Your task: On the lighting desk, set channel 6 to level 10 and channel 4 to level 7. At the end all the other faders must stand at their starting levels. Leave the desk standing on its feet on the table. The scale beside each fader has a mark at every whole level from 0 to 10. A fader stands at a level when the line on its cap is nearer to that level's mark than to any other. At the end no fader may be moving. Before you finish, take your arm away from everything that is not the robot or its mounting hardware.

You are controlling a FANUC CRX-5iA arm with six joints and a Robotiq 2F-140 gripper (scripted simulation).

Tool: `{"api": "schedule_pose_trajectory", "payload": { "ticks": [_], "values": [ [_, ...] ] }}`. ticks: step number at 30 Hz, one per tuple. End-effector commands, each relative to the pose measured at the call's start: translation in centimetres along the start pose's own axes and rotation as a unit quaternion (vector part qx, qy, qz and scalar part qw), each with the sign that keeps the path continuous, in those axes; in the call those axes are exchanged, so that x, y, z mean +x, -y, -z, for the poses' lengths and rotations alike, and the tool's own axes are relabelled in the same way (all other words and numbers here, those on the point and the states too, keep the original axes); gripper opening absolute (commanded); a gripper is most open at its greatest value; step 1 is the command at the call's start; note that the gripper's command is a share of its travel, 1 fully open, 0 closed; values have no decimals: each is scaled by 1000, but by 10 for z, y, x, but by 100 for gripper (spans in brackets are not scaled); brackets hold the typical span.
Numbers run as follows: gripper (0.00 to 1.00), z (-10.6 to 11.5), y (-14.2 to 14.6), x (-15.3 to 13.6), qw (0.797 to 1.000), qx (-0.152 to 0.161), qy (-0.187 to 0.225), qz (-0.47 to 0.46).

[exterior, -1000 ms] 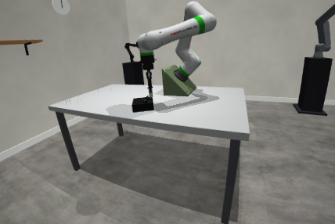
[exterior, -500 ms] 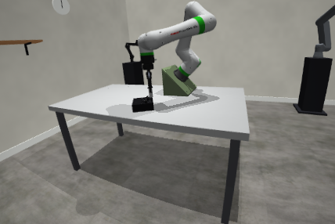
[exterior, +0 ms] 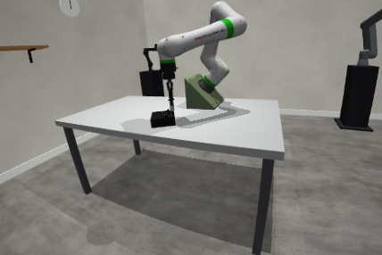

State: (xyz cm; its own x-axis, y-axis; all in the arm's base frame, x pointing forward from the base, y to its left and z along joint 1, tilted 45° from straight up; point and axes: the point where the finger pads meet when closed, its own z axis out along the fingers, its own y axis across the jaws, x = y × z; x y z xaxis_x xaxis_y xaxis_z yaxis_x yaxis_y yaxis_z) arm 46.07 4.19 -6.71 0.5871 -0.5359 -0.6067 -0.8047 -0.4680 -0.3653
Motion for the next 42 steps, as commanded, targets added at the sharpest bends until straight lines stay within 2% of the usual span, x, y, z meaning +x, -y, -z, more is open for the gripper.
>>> {"api": "schedule_pose_trajectory", "payload": {
  "ticks": [1,42],
  "values": [
    [0,0,0,0,1000,0,0,0],
    [0,-12,0,0,1000,0,0,0]
  ]
}}
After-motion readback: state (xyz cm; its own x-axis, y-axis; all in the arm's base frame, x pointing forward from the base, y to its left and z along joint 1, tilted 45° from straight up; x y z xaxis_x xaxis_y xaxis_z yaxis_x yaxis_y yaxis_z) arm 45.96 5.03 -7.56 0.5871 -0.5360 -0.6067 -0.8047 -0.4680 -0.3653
